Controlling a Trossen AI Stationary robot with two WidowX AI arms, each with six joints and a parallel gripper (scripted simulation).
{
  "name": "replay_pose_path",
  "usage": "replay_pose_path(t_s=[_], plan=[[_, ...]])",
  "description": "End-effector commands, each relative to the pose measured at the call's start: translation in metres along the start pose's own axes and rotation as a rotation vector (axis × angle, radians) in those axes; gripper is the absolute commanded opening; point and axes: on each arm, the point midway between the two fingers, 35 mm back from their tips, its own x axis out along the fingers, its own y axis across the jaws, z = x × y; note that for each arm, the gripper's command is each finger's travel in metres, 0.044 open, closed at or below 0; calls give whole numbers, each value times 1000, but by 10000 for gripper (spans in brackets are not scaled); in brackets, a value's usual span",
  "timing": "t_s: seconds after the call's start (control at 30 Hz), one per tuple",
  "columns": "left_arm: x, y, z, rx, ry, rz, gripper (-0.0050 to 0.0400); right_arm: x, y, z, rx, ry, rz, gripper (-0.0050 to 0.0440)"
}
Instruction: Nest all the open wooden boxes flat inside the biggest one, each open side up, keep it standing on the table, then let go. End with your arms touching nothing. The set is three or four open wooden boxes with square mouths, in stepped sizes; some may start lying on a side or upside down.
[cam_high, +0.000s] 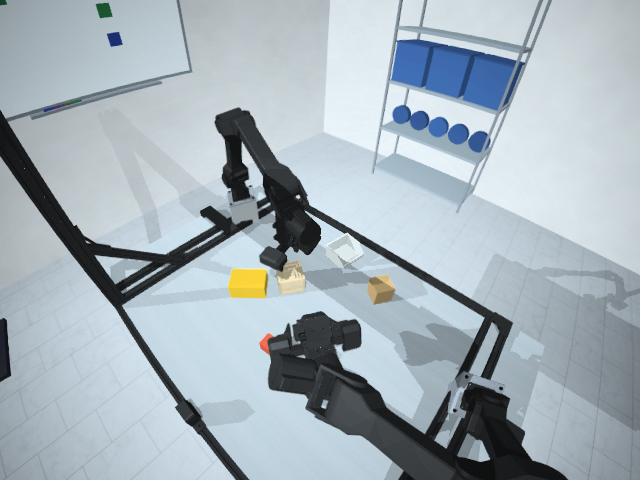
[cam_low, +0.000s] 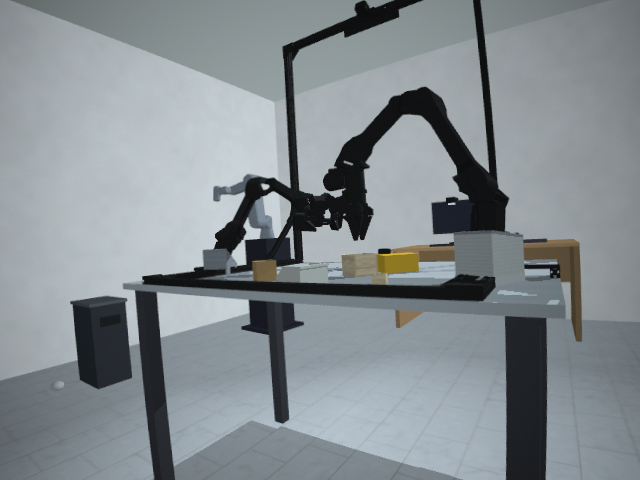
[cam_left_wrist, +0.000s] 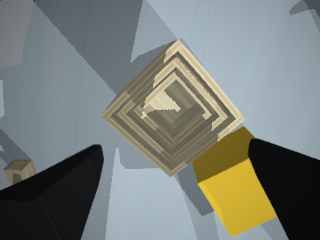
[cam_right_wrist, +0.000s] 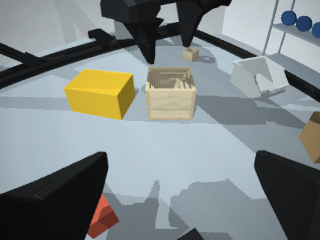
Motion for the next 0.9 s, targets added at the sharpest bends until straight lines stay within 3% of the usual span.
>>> replay_pose_path(t_s=[0.0,0.3,0.67,0.87], plan=[[-10,-2,3,220,-17,-5,400,0,0,1,3,-3,-2,400],[-20,-1,2,776,-18,0,400,0,0,1,3,-3,-2,400],[-19,4,2,770,-19,1,400,3,-5,1,-30,16,-20,400],[-11,36,0,659,-20,1,400,19,-38,6,-245,172,-118,400]])
